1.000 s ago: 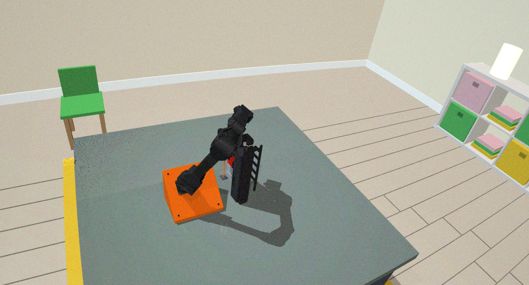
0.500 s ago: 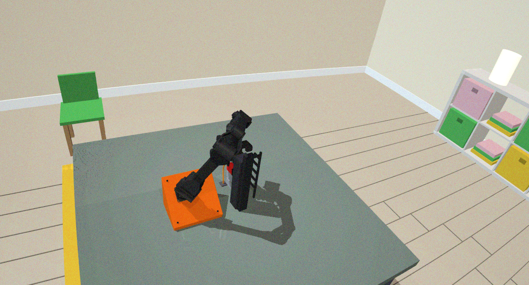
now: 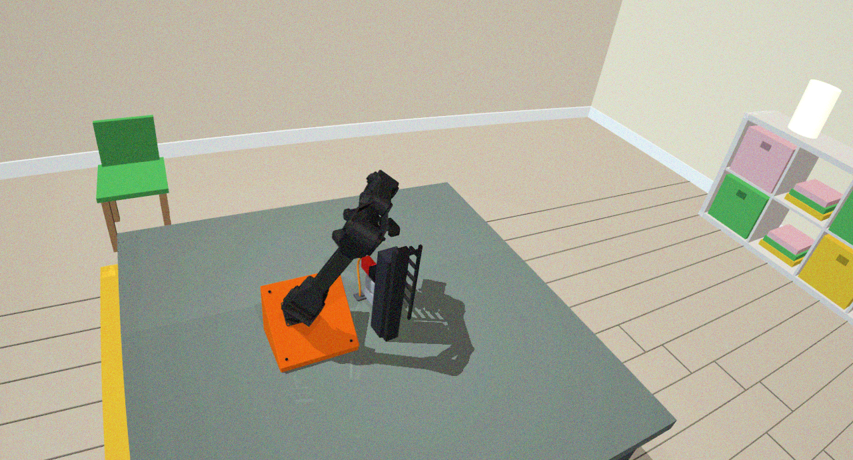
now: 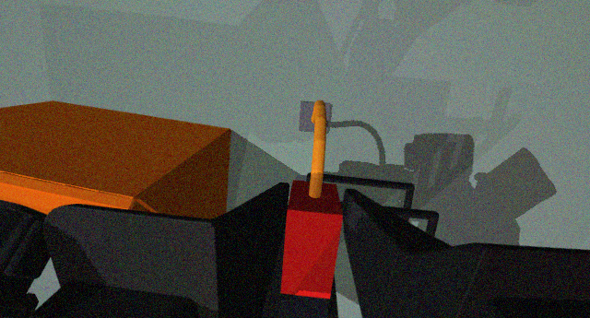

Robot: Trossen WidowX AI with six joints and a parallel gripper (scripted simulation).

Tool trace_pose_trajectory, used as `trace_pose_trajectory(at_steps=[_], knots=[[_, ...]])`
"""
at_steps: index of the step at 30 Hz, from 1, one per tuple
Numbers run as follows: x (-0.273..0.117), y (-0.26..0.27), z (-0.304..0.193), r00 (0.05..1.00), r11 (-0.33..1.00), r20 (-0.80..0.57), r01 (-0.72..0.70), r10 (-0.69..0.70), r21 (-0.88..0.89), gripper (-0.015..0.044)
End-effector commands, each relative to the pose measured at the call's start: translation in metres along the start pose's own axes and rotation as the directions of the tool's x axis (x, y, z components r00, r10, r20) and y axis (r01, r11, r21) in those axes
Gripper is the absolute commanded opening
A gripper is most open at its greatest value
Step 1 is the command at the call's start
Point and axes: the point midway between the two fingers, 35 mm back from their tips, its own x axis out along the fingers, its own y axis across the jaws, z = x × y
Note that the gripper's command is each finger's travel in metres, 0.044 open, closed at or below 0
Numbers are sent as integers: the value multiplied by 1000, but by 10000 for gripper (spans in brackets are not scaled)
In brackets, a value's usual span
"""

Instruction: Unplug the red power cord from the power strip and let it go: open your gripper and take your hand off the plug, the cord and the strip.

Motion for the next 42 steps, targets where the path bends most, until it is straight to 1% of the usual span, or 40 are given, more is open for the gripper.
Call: trace_pose_trajectory(at_steps=[1, 5, 14, 18, 21, 23, 42], knots=[[-8, 1, 15, 1000, 1000, 8, 18, -18, -10, 0], [-2, 1, 6, 1000, 1000, 5, 18, -18, -11, 105], [-2, 1, 6, 1000, 1000, 5, 18, -18, -11, 341], [-7, 0, 26, 1000, 1000, 7, 19, -19, -12, 440], [-13, 1, 56, 1000, 1000, 9, 19, -19, -11, 440], [-15, 2, 66, 1000, 1000, 9, 19, -19, -11, 440], [-15, 2, 66, 1000, 1000, 9, 19, -19, -11, 440]])
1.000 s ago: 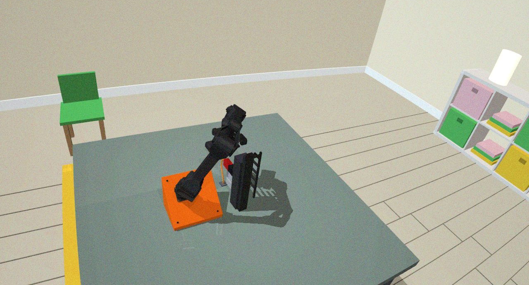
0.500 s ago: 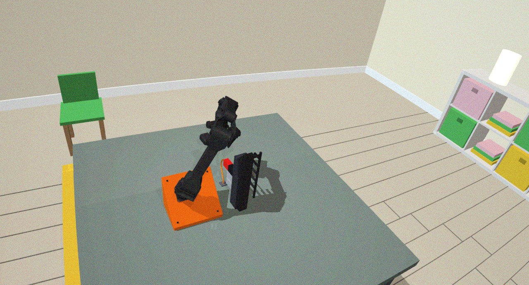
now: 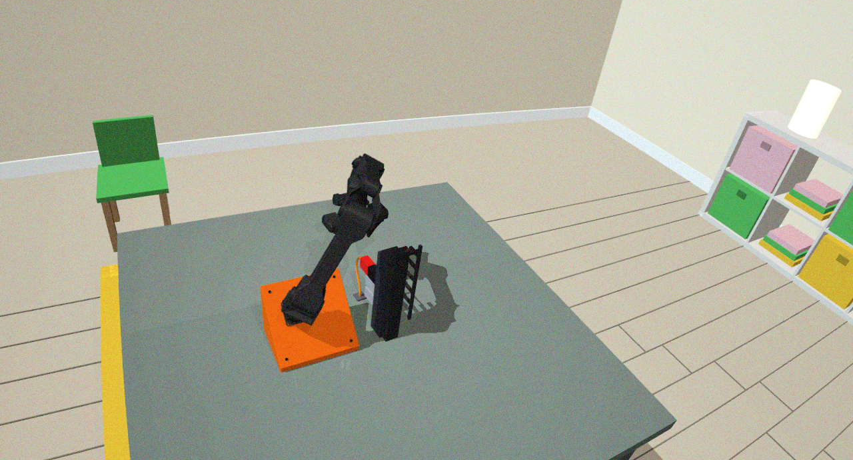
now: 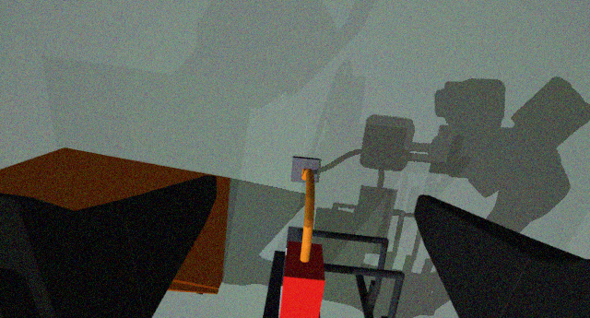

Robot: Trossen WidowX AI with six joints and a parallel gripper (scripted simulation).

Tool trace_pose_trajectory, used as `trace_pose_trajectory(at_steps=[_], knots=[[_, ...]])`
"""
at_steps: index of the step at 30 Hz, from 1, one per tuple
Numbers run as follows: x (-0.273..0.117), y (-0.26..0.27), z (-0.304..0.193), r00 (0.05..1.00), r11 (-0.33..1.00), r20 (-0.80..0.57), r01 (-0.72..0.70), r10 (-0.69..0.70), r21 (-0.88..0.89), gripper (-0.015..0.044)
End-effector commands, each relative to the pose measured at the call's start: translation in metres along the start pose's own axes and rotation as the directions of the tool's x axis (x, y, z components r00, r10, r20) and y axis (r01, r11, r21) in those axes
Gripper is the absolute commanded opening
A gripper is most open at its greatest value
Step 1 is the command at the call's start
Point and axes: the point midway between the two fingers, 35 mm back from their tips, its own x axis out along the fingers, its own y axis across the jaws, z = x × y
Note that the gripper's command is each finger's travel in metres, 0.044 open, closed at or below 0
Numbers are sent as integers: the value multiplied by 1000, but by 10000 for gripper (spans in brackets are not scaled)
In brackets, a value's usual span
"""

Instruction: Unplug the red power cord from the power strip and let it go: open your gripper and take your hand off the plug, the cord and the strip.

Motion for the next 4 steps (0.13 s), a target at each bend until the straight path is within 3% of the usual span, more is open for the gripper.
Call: trace_pose_trajectory(at_steps=[1, 4], knots=[[-1, 0, 1, 1000, 1000, 4, -4, 4, 6, 440], [-1, 0, 1, 1000, 1000, 4, -4, 4, 6, 440]])
